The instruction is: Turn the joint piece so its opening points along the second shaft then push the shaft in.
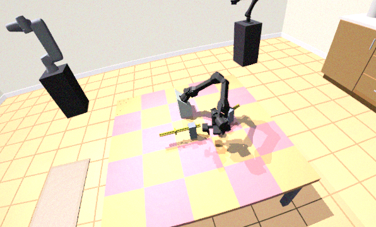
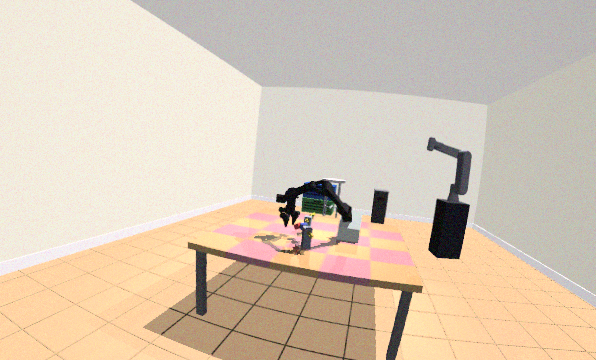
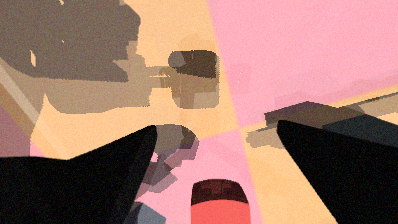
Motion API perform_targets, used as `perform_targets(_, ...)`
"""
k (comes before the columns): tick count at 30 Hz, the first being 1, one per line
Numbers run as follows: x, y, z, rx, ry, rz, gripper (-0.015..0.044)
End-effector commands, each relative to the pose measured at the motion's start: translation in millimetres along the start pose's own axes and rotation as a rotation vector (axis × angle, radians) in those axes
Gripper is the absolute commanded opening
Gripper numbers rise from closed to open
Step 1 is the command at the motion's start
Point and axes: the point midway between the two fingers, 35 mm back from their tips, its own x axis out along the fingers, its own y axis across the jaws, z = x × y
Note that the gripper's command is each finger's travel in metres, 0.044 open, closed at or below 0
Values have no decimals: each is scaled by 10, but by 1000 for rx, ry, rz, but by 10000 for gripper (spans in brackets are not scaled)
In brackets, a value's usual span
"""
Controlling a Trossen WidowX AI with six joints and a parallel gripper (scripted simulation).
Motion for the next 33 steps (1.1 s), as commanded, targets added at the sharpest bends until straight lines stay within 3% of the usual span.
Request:
perform_targets(1, -5, 23, -114, -2, -3, 2, 440)
perform_targets(16, 6, -1, -573, 0, -1, 3, 440)
perform_targets(33, 235, 0, -578, 0, -1, 3, 440)
